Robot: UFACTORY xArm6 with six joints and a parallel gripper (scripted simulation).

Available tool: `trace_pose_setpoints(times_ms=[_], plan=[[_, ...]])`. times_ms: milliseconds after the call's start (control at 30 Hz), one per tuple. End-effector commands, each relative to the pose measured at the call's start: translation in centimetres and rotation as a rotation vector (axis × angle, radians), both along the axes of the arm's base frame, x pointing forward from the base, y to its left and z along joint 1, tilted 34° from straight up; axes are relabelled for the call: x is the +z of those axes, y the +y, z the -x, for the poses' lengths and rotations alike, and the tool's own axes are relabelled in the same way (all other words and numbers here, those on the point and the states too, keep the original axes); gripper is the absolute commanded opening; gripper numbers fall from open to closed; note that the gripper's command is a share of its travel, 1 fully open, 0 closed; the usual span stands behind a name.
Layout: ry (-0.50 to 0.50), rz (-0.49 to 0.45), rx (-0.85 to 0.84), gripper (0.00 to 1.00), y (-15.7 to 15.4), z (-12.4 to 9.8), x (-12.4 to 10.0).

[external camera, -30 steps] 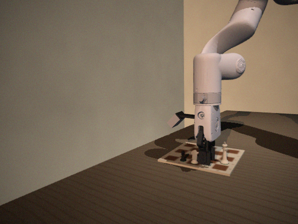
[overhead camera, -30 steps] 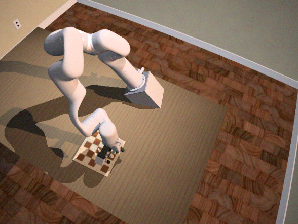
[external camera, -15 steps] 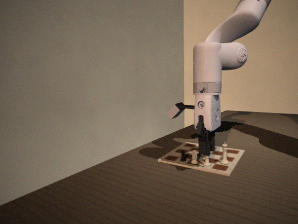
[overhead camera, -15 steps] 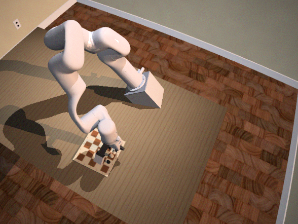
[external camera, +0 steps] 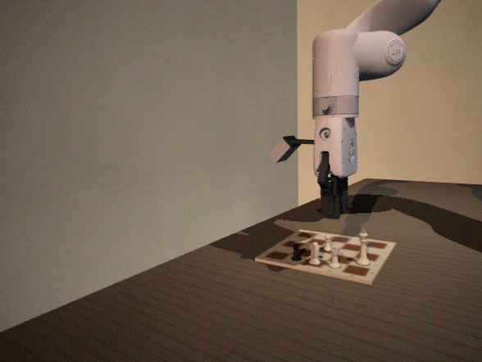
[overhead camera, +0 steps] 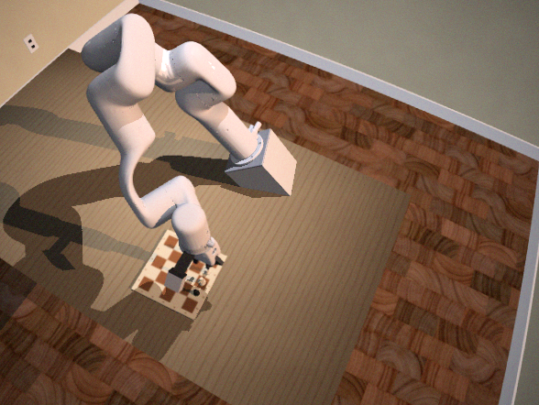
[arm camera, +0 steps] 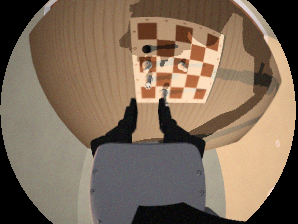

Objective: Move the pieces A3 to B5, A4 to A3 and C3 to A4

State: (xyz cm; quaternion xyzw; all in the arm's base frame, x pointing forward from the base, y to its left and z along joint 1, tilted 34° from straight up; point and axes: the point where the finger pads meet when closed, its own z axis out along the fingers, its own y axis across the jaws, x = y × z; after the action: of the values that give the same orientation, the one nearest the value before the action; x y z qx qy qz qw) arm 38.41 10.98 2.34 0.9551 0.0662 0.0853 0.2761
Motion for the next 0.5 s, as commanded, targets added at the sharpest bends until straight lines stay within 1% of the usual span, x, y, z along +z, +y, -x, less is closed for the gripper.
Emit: trace_pose_setpoints(times_ms=[0, 67, 100, 467], plan=[[-0.001, 0.000, 0.000, 0.37, 0.29, 0.04, 0.50], [-0.001, 0.000, 0.000, 0.37, 0.29, 0.04, 0.50], [-0.001, 0.000, 0.000, 1.00, 0.29, 0.04, 0.50], [-0.001, 0.000, 0.000, 1.00, 0.29, 0.04, 0.50]])
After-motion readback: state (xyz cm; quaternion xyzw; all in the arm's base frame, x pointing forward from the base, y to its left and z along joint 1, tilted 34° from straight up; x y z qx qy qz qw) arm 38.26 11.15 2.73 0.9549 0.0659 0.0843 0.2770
